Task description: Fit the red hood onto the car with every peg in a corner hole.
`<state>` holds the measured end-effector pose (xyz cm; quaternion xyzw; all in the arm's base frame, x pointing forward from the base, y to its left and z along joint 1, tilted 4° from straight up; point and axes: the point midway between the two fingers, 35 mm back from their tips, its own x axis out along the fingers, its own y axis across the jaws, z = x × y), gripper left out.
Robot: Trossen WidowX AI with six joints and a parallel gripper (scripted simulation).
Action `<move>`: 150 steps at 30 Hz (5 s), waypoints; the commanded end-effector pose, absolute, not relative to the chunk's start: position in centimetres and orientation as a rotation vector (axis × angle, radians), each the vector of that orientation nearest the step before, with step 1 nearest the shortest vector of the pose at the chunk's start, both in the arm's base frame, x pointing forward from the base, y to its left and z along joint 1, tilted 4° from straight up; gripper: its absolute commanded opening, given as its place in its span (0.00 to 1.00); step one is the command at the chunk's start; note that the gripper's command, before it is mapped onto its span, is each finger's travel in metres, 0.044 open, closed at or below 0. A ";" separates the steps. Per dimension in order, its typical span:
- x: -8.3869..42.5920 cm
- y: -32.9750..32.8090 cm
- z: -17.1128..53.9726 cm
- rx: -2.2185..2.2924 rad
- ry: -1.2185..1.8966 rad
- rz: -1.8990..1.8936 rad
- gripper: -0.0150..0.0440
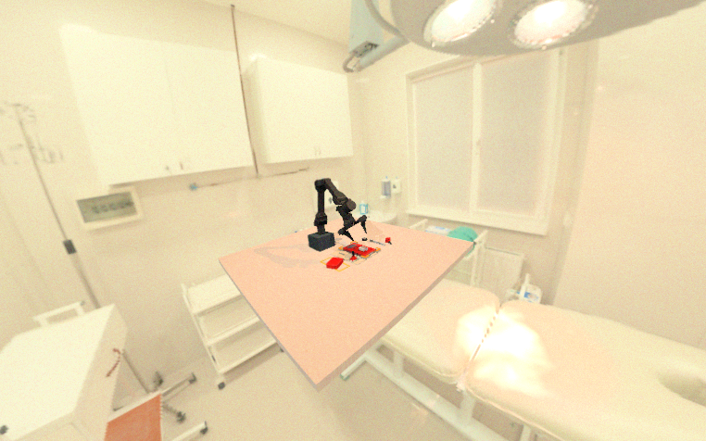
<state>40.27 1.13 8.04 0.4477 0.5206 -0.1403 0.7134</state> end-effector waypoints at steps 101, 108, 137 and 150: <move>32.6 -11.4 -5.1 0.848 1.452 -0.820 1.00; 32.6 -11.4 -5.5 0.848 1.452 -0.820 1.00; 32.7 -11.3 -6.6 0.854 1.451 -0.818 0.87; 32.7 -11.3 -6.5 0.855 1.450 -0.817 0.62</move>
